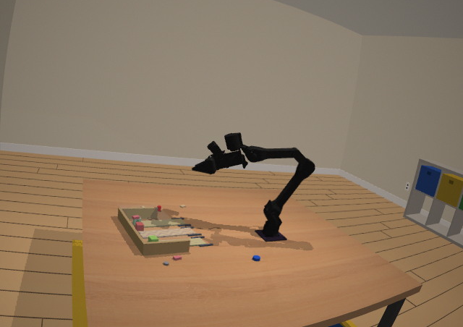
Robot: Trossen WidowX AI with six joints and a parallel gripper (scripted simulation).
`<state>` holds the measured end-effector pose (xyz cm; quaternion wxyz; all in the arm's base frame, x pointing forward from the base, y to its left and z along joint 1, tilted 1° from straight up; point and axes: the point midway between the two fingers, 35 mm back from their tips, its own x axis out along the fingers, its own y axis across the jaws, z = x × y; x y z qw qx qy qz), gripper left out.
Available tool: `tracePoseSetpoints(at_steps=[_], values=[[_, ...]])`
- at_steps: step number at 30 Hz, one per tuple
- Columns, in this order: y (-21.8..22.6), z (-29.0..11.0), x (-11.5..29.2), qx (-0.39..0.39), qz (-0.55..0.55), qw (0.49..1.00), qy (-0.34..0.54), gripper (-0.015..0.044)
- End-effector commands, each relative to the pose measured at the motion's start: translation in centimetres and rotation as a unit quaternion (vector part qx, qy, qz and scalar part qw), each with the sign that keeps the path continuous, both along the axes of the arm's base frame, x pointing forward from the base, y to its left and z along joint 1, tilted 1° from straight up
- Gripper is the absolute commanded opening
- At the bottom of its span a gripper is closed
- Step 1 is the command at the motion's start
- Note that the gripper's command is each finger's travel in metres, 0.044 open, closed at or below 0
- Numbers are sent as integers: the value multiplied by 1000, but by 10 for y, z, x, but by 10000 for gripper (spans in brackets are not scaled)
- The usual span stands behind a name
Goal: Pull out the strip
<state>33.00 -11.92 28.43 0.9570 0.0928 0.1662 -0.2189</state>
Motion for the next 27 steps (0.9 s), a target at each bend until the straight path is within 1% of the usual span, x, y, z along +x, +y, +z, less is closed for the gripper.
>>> tracePoseSetpoints(at_steps=[1,3,5,22,24,27], values=[[49,-29,-6,-10,100,993,57,400],[78,-47,-13,-17,160,983,89,400],[96,-58,-19,-22,199,974,109,400],[98,-59,-20,-22,204,972,111,400],[96,-60,-17,-25,204,971,125,348],[84,-63,-1,-34,207,960,185,269]])
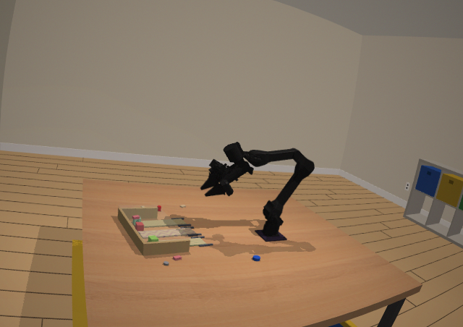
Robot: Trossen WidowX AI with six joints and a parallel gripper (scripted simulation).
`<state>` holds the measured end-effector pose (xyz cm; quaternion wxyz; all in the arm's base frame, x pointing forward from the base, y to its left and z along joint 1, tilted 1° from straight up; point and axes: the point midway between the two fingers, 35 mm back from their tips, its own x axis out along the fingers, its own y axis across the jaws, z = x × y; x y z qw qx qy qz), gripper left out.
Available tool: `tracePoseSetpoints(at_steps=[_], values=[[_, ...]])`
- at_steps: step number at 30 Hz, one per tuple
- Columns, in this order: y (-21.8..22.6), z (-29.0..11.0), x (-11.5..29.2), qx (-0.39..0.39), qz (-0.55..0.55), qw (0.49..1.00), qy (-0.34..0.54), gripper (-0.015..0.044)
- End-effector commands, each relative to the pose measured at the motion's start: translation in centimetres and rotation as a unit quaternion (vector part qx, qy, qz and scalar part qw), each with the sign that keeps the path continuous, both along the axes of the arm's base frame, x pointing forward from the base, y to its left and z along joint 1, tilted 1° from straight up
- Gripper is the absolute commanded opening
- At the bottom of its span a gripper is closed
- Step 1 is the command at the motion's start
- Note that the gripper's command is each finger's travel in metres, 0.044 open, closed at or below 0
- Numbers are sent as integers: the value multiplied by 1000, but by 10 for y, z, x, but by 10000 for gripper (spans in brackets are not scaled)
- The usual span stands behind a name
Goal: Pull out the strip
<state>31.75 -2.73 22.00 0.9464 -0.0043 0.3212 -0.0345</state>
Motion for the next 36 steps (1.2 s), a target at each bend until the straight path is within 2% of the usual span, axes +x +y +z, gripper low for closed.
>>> tracePoseSetpoints(at_steps=[1,10,22,36], values=[[-13,-1,17,-19,6,999,50,243],[-63,-37,62,-52,42,972,225,6],[-117,-96,76,-31,115,901,417,0],[-113,-102,82,-30,116,900,419,0]])
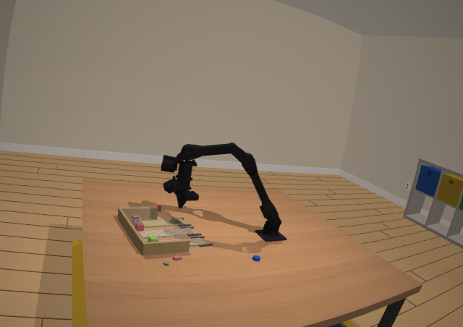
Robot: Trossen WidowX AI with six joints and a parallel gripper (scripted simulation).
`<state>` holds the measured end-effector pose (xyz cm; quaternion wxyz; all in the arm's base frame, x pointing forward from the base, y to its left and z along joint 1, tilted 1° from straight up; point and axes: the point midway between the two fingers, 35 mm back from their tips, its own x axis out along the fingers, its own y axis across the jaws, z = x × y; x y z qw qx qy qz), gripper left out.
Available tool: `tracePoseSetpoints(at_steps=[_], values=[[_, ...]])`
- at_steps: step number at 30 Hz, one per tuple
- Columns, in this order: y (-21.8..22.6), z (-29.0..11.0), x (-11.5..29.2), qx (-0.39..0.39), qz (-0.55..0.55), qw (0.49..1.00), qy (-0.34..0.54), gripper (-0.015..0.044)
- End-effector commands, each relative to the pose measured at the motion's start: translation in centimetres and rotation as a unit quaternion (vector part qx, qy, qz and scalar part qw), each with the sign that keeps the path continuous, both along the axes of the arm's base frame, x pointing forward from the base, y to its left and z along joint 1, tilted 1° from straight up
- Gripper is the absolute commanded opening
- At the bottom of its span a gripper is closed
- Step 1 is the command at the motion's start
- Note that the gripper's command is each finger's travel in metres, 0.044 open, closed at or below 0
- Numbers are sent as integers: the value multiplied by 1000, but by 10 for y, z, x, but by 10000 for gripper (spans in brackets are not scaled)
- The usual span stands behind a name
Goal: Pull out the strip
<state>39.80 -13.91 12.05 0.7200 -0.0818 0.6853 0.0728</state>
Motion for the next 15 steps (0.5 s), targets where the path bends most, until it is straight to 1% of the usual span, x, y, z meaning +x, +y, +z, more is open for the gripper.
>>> tracePoseSetpoints(at_steps=[1,15], values=[[-1,-4,2,-2,0,1000,-2,0],[-2,-27,3,-2,0,1000,-2,0]])
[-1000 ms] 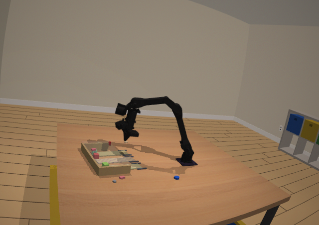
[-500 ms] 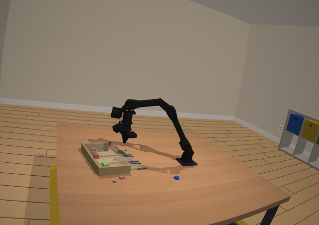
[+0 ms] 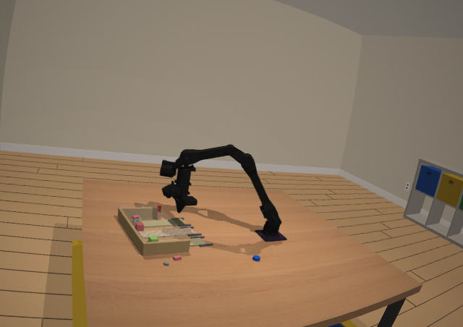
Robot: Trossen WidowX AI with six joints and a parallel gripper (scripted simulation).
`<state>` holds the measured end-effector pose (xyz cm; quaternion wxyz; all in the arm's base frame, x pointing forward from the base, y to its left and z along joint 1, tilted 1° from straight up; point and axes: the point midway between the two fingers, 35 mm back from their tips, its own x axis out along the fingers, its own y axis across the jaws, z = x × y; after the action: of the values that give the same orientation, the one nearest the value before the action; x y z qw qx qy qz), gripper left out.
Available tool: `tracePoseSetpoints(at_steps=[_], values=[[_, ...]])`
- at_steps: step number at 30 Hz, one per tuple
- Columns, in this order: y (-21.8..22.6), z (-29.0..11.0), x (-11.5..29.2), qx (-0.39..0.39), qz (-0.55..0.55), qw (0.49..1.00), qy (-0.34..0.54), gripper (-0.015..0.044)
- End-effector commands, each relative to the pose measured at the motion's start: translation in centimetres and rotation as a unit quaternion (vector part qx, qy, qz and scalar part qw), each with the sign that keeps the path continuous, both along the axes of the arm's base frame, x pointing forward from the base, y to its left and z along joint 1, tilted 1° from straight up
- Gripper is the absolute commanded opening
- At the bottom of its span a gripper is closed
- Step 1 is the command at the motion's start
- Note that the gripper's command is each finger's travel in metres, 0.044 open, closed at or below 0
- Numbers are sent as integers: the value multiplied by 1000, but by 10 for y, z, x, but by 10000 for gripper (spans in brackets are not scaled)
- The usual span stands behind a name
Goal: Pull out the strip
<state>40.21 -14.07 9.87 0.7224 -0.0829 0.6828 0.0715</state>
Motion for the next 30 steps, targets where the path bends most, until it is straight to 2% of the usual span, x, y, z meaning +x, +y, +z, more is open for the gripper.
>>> tracePoseSetpoints(at_steps=[1,30], values=[[-1,-7,-1,-1,0,1000,2,0],[-1,-45,-2,-1,0,1000,2,0]])
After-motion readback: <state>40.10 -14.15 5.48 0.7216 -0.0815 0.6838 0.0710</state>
